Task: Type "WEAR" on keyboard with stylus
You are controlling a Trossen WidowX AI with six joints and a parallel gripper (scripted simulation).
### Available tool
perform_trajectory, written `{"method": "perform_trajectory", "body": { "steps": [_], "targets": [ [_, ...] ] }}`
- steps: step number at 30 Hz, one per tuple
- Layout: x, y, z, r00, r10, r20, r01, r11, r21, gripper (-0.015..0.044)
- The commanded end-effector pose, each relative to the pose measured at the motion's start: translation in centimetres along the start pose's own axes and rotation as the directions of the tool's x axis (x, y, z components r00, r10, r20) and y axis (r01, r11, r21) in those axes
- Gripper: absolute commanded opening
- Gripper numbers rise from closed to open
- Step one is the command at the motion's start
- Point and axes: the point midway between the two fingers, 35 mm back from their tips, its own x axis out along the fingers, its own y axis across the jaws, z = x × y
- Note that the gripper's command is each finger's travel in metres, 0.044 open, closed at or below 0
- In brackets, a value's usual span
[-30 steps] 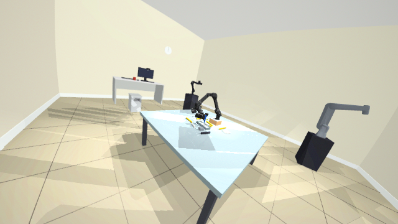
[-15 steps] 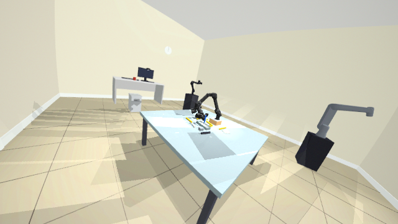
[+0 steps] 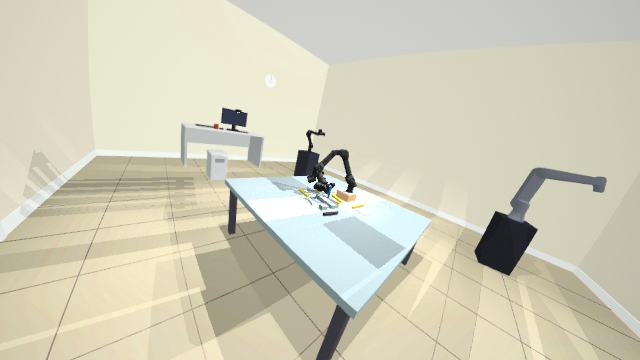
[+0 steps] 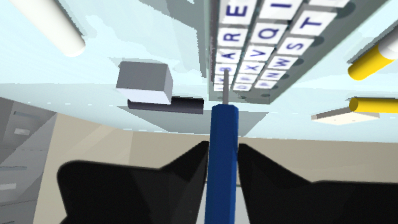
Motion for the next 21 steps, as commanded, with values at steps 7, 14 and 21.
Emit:
{"method": "perform_trajectory", "body": {
  "steps": [7, 14, 21],
  "targets": [
    [0.38, 0.03, 0.54, 1.0, 0.002, -0.005, -0.002, 1.0, 0.004, 0.0081],
    [0.57, 0.02, 0.86, 1.0, 0.002, -0.005, -0.002, 1.0, 0.004, 0.0081],
    [0.71, 0.02, 1.11, 1.0, 0.002, -0.005, -0.002, 1.0, 0.004, 0.0081]
  ]
}}
